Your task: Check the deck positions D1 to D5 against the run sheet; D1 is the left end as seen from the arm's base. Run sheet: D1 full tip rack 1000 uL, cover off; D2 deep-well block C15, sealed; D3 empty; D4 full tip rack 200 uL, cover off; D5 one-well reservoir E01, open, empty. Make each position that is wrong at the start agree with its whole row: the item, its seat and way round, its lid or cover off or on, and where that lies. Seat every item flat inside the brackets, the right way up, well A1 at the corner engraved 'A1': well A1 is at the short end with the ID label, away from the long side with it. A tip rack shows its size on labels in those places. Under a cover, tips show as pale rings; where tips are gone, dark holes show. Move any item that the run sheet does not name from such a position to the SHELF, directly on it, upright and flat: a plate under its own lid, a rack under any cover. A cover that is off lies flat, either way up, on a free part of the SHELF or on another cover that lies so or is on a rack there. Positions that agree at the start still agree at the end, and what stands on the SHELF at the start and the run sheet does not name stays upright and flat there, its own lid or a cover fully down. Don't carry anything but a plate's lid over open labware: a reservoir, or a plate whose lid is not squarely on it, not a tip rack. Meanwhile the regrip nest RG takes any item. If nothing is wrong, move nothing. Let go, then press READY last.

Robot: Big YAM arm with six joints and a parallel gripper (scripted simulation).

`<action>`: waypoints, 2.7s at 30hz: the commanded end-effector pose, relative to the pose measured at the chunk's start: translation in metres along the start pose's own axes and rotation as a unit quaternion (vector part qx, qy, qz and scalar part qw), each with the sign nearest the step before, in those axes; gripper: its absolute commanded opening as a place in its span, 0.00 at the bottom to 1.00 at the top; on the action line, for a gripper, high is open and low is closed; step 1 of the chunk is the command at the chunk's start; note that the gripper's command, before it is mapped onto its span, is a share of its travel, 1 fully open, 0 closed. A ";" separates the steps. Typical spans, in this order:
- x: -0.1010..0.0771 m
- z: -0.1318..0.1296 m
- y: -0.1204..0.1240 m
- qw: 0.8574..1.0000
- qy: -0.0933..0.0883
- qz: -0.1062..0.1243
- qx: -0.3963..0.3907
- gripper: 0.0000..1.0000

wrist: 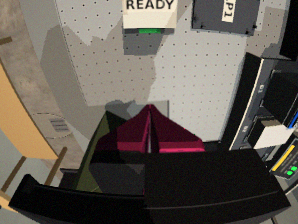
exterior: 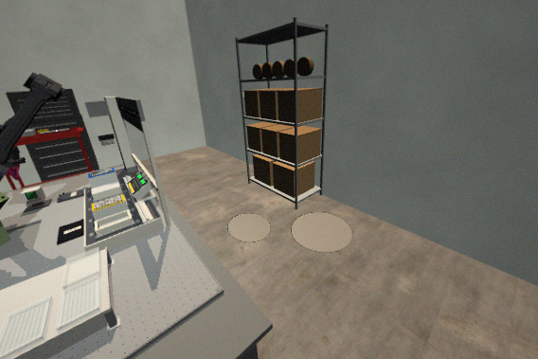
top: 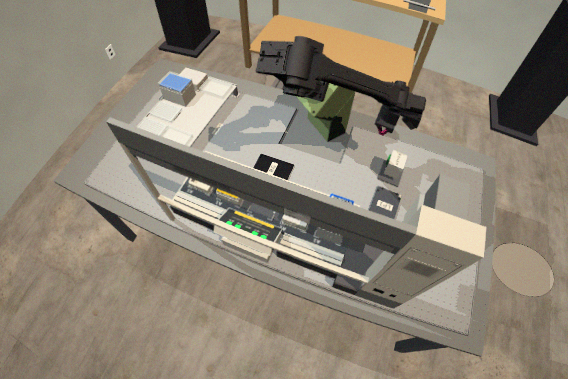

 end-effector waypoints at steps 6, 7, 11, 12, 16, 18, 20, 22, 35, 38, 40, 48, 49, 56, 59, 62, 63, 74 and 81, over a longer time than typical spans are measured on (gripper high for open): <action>0.020 -0.002 -0.001 1.000 -0.004 0.006 -0.004 0.00; 0.022 -0.002 -0.001 1.000 -0.004 0.006 -0.004 0.00; 0.029 -0.002 -0.001 1.000 -0.004 0.006 -0.004 0.00; 0.030 -0.002 -0.001 1.000 -0.004 0.006 -0.004 0.00; 0.033 -0.002 -0.002 1.000 -0.004 0.005 -0.003 0.00; 0.037 -0.002 0.000 1.000 -0.003 0.006 -0.004 0.00; 0.040 -0.002 0.000 1.000 -0.003 0.006 -0.004 0.00; 0.044 -0.001 0.000 1.000 -0.003 0.006 -0.004 0.00; 0.062 -0.001 0.001 1.000 -0.003 0.007 -0.005 0.00; 0.067 -0.001 0.001 1.000 -0.003 0.007 -0.005 0.00; 0.070 -0.001 0.001 1.000 -0.003 0.007 -0.005 0.00; 0.082 -0.001 0.002 1.000 -0.003 0.007 -0.005 0.00; 0.082 -0.001 0.002 1.000 -0.003 0.007 -0.005 0.00; 0.094 -0.001 0.002 1.000 -0.003 0.007 -0.005 0.00; 0.099 -0.001 0.002 1.000 -0.003 0.007 -0.005 0.00; 0.104 -0.001 0.002 1.000 -0.003 0.007 -0.005 0.00; 0.105 -0.001 0.002 1.000 -0.003 0.007 -0.005 0.00; 0.120 0.000 0.003 1.000 -0.003 0.008 -0.005 0.00; 0.132 0.000 0.003 1.000 -0.003 0.008 -0.005 0.00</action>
Point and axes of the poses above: the point where the finger pads meet when closed, its own x axis out along the fingers, its own z axis across the jaws, y = z × x, the point moved 10 cm from there along -x, back along the fingers, and after that the axes turned 1 degree about -x, right-handed, at the moved point
